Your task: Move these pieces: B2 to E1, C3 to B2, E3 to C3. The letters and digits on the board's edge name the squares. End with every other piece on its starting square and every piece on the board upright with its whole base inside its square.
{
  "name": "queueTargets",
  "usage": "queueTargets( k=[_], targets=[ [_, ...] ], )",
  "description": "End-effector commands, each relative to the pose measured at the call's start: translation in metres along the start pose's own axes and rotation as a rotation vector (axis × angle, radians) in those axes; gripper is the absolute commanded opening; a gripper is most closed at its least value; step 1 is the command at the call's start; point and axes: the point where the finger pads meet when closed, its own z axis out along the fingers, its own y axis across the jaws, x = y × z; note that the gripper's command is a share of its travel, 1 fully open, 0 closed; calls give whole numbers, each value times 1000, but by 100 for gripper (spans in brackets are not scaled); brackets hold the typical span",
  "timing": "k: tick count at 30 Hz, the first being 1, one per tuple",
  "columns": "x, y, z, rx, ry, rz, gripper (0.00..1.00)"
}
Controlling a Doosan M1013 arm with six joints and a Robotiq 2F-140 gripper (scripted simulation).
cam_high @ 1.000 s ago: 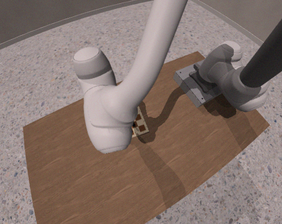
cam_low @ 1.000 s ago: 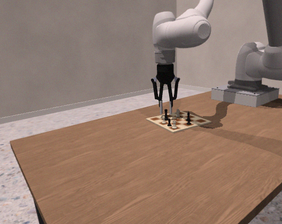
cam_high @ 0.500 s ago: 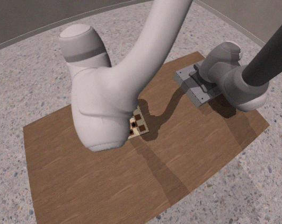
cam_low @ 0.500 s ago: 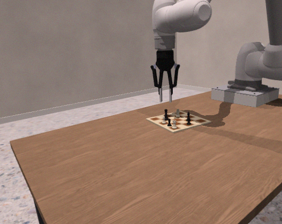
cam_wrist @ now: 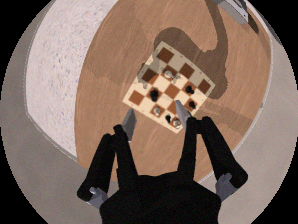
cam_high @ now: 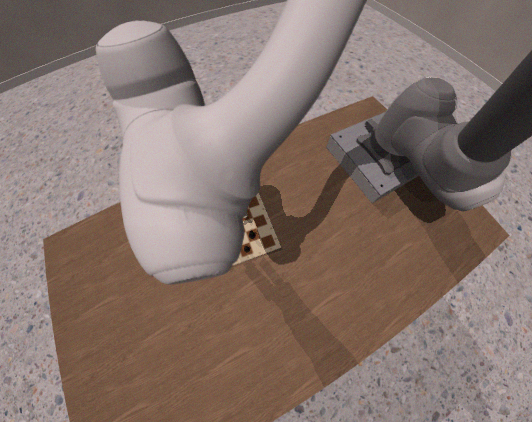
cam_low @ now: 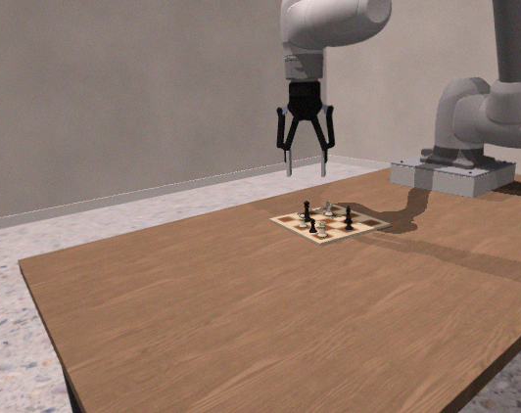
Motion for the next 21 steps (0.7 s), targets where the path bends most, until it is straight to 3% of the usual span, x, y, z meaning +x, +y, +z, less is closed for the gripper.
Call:
queueTargets(
  k=[1, 21],
  targets=[
    [0, 0, 0, 0, 0, 0, 100],
    [-1, 1, 0, 0, 0, 22, 100]
  ],
)
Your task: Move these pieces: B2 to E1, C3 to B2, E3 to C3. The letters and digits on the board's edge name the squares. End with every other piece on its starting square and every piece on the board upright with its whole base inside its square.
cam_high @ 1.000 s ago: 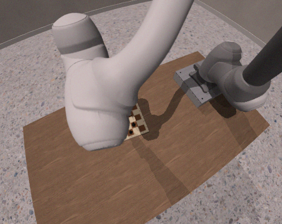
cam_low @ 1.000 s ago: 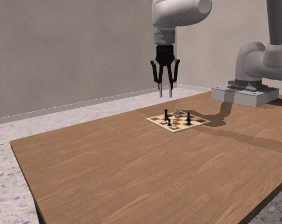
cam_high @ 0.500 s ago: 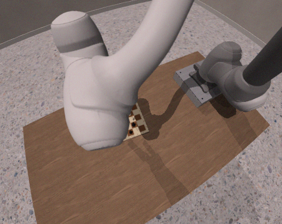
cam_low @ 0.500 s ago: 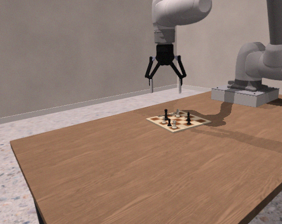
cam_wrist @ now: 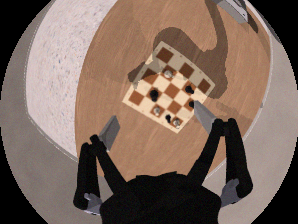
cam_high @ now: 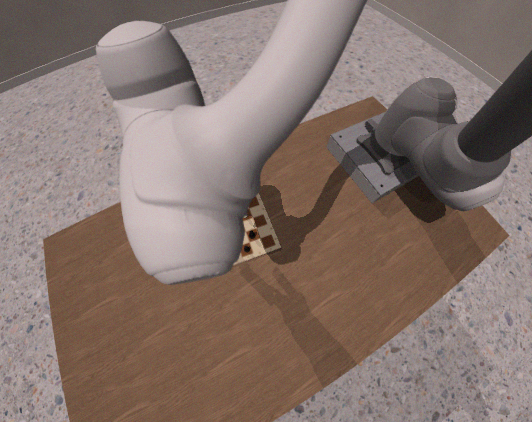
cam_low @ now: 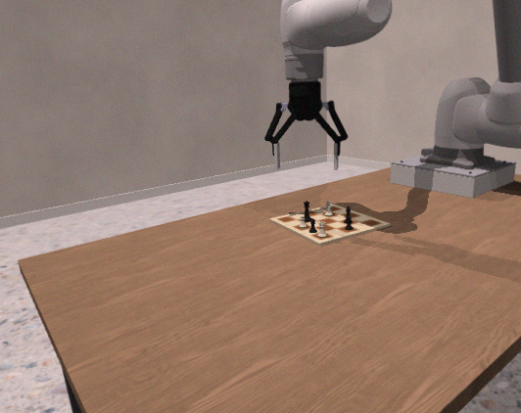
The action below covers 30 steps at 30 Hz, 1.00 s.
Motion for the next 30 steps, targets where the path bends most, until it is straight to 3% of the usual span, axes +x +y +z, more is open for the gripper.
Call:
queueTargets(
  k=[1, 9, 11, 15, 26, 28, 29, 30],
  targets=[
    [-1, 1, 0, 0, 0, 30, 100],
    [-8, 14, 3, 0, 0, 354, 100],
    [-8, 14, 3, 0, 0, 354, 100],
    [-15, 27, 5, 0, 0, 651, 100],
    [-35, 70, 13, -31, -11, 1242, 100],
    [-35, 70, 13, -31, -11, 1242, 100],
    [-37, 74, 14, -36, -10, 1401, 100],
    [-38, 78, 14, -40, -11, 1443, 100]
  ],
)
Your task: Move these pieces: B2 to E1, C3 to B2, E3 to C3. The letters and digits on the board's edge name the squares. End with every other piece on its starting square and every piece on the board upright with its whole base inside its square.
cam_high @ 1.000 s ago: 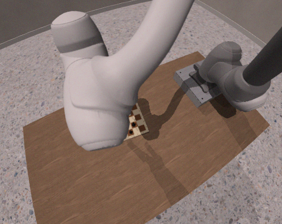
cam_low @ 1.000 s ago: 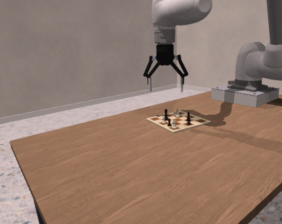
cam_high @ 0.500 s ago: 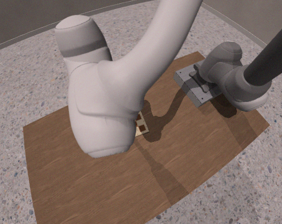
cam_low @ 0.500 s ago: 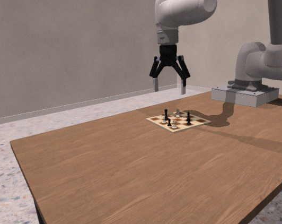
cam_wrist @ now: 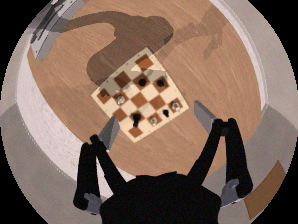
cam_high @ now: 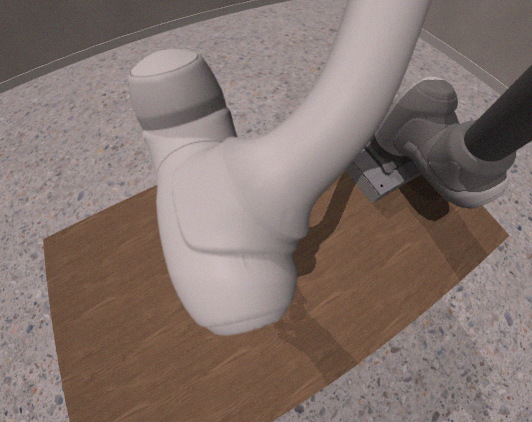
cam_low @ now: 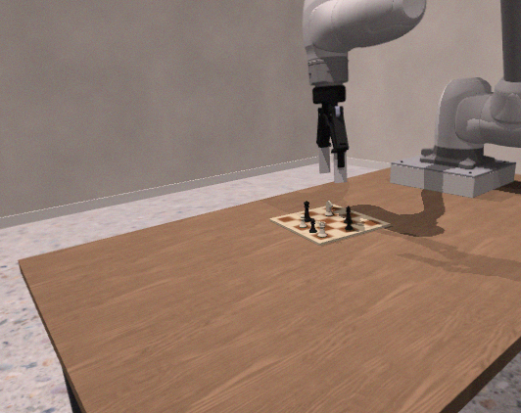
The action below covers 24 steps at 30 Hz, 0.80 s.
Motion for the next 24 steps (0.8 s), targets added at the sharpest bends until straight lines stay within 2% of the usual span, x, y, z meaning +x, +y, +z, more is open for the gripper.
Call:
queueTargets(
  k=[1, 13, 15, 16, 21, 22, 24],
  targets=[
    [10, 10, 3, 18, -16, 278, 100],
    [31, 28, 9, -4, -15, 929, 100],
    [31, 28, 9, -4, -15, 929, 100],
    [32, 29, 9, 0, -21, 1088, 100],
    [32, 29, 10, 18, -41, 1322, 100],
    [32, 29, 10, 26, -51, 1373, 20],
    [32, 29, 10, 33, -60, 1411, 20]
  ],
)
